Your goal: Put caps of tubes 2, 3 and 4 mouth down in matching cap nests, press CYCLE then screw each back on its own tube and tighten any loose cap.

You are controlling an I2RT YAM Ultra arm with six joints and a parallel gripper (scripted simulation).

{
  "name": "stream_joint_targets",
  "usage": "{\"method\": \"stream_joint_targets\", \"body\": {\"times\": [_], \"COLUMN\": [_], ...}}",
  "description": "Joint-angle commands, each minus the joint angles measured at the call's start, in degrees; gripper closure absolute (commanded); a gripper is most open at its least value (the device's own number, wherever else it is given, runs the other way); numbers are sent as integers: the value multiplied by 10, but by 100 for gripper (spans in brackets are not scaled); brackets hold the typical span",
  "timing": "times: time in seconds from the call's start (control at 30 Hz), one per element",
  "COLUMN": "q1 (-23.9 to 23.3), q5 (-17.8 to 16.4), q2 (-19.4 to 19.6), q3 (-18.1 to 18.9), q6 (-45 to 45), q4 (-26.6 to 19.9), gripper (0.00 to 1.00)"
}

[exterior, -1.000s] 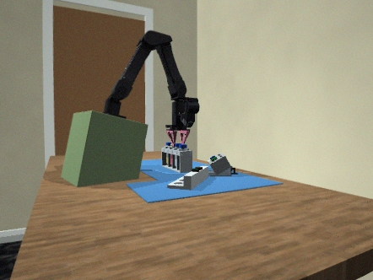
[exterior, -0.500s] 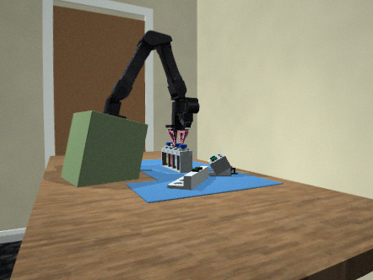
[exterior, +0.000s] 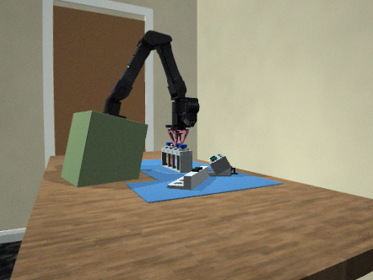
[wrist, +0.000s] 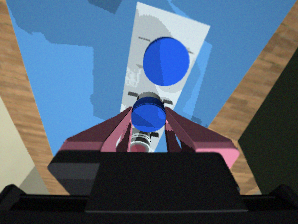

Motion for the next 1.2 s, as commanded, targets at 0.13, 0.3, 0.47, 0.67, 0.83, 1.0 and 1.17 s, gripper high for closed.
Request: {"method": "stream_joint_targets", "body": {"times": [0.13,0.3,0.47,0.67,0.83,1.0,1.17], "q1": [0,0,1,0,0,0,0], "q5": [1,1,1,1,1,1,1], "q2": [-4,-4,-4,-4,-4,-5,-5], "q3": [1,1,1,1,1,1,1], "q6": [-234,-378,-463,-636,-779,-865,-1008], "q4": [1,1,1,0,0,0,0], "gripper": [100,100,100,100,100,100,100]}}
